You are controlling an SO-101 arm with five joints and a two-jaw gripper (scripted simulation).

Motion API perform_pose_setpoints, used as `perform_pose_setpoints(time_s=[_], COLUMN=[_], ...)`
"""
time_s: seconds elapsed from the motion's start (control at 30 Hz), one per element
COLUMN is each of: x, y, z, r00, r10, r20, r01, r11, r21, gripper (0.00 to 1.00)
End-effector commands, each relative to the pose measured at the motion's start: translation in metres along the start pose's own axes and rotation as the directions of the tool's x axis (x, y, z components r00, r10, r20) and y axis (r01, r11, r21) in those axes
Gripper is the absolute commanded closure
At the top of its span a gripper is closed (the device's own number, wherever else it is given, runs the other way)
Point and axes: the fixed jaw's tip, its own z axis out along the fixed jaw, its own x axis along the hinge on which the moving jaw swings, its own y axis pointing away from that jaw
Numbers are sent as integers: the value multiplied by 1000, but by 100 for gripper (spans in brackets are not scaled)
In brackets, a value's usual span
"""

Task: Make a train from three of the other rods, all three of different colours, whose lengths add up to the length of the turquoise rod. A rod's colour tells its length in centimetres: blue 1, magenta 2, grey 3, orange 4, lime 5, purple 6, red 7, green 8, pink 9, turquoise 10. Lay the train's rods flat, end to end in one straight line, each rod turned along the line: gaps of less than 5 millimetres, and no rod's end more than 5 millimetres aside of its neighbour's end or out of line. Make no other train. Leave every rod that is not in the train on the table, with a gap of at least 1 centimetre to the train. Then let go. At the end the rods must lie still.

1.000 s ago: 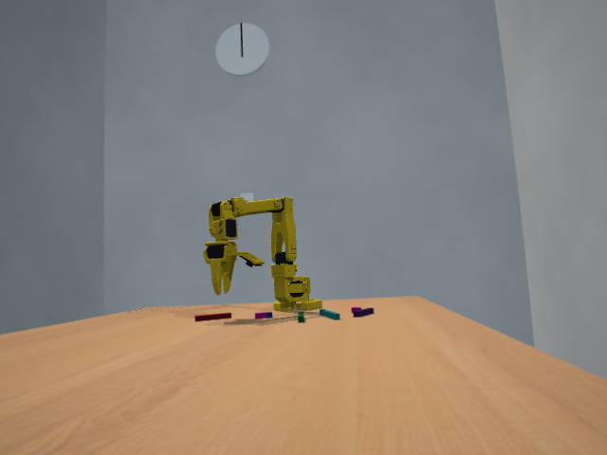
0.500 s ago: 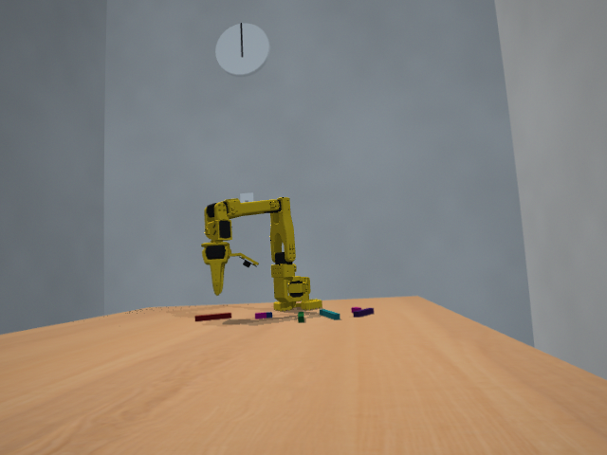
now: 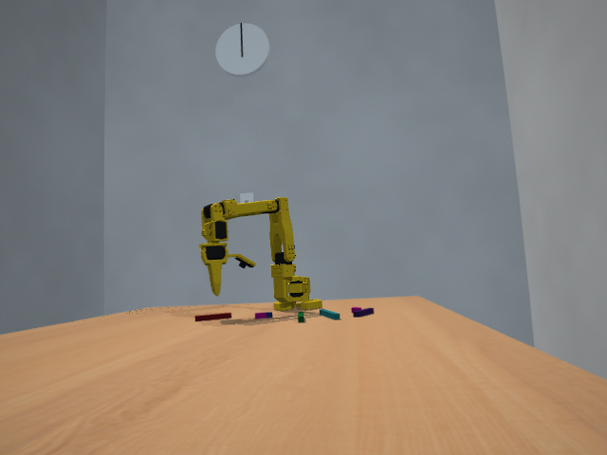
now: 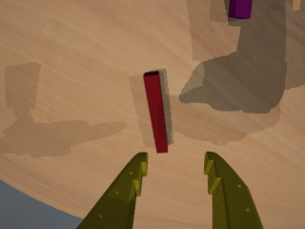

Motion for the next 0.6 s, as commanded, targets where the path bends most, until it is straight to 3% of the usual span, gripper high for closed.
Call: perform_pose_setpoints(time_s=[0.0, 0.57], x=[9, 12], y=[-1, 2], z=[-13, -13], r00=[996, 986], r10=[-42, -149], r20=[-73, -75], r01=[43, 150], r11=[999, 989], r21=[23, 15], gripper=[81, 81])
